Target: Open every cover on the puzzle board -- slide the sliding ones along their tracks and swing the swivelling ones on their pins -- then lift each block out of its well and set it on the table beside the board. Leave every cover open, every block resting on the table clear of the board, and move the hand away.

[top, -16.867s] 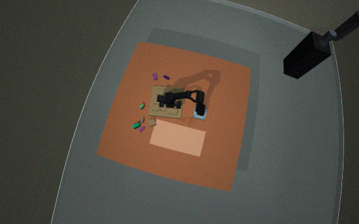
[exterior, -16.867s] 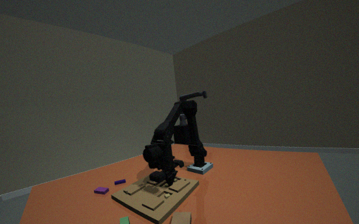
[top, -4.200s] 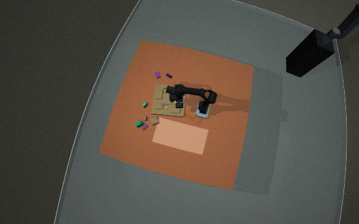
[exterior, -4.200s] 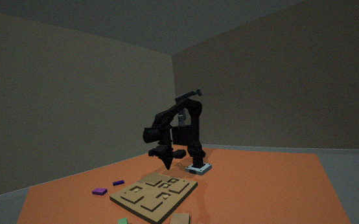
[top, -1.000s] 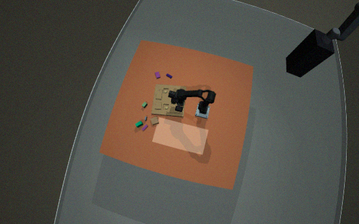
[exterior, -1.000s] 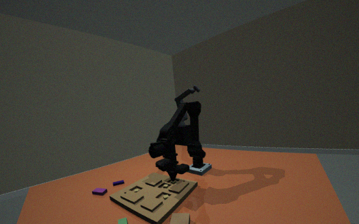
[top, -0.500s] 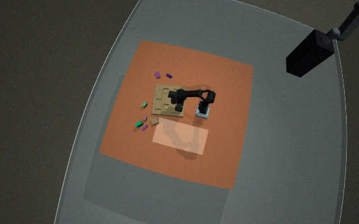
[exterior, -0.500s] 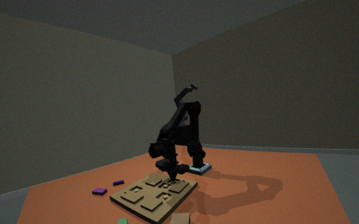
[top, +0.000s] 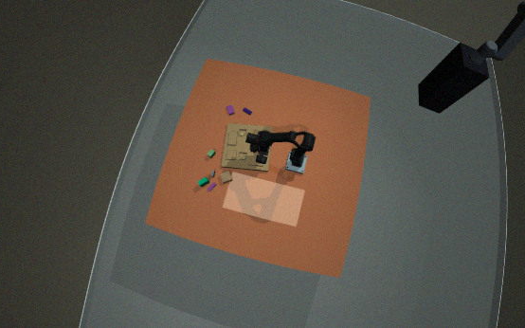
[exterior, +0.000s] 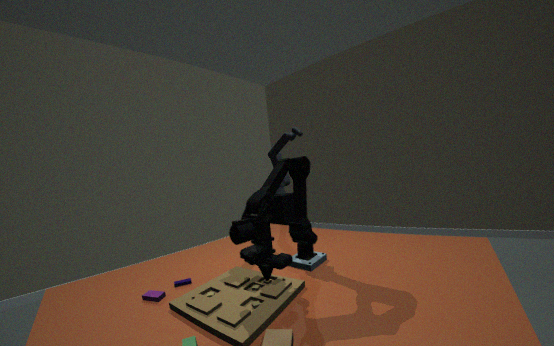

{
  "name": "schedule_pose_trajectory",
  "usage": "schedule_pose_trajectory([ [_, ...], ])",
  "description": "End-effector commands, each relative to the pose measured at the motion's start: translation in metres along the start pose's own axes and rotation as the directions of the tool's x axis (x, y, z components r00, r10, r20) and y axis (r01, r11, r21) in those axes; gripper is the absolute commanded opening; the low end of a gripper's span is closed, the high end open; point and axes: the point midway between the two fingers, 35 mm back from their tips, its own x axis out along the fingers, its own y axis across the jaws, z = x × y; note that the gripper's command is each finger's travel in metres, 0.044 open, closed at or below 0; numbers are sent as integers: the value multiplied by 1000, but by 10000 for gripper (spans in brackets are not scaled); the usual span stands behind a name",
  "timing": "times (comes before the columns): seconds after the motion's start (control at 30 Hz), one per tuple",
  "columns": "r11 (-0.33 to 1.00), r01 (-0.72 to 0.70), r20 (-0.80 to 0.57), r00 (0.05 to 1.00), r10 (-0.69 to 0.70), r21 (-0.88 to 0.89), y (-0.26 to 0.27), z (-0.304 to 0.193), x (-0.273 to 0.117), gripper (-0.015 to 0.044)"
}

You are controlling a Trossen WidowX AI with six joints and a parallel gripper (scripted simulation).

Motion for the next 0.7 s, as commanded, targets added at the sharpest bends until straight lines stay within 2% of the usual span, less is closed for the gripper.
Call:
schedule_pose_trajectory([
  [0.0, 1000, -5, 3, 1000, 5, 4, 1, 1, 1, 0],
  [0.67, 1000, -5, 3, 1000, 5, -7, -1, -3, -13, 0],
])
